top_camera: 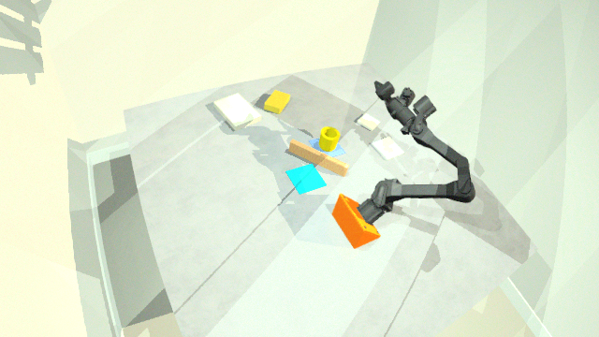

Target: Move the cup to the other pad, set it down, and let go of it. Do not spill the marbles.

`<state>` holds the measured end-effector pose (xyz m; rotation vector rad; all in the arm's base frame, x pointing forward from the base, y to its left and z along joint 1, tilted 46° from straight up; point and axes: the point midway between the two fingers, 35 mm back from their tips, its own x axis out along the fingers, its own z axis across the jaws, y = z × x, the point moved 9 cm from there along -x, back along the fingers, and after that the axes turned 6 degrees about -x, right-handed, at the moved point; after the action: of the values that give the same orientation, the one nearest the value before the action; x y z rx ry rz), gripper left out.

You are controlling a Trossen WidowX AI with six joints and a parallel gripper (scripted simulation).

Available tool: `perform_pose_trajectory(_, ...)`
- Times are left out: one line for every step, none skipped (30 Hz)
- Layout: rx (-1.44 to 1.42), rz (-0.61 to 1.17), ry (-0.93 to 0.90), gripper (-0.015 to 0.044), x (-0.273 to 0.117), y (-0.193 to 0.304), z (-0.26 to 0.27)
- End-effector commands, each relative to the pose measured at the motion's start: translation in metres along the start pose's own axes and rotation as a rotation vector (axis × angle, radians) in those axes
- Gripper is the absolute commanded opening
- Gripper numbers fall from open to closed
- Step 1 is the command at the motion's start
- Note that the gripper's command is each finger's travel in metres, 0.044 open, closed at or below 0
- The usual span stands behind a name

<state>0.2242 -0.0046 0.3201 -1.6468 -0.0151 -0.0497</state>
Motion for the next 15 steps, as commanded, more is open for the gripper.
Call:
perform_pose_trajectory(0.015,0.014,0.001,0.0374,0.002,0.001,0.0)
perform_pose_trajectory(0.058,0.056,0.006,0.0348,0.006,0.004,0.002)
perform_pose_trajectory(0.127,0.125,0.018,0.0321,0.014,0.009,0.004)
perform_pose_trajectory(0.208,0.208,0.04,0.0295,0.023,0.016,0.008)
perform_pose_trajectory(0.284,0.29,0.069,0.0269,0.03,0.023,0.011)
perform_pose_trajectory(0.355,0.369,0.105,0.0243,0.038,0.03,0.015)
perform_pose_trajectory(0.42,0.445,0.148,0.0216,0.044,0.037,0.02)
perform_pose_trajectory(0.479,0.518,0.197,0.019,0.05,0.044,0.024)
perform_pose_trajectory(0.532,0.586,0.253,0.0167,0.055,0.052,0.029)
perform_pose_trajectory(0.578,0.65,0.315,0.0167,0.06,0.059,0.033)
perform_pose_trajectory(0.618,0.708,0.382,0.0167,0.064,0.066,0.038)
perform_pose_trajectory(0.651,0.76,0.454,0.0167,0.067,0.073,0.043)
perform_pose_trajectory(0.678,0.805,0.53,0.0167,0.069,0.08,0.047)
perform_pose_trajectory(0.697,0.844,0.608,0.0167,0.071,0.086,0.052)
perform_pose_trajectory(0.71,0.875,0.69,0.0167,0.073,0.093,0.057)
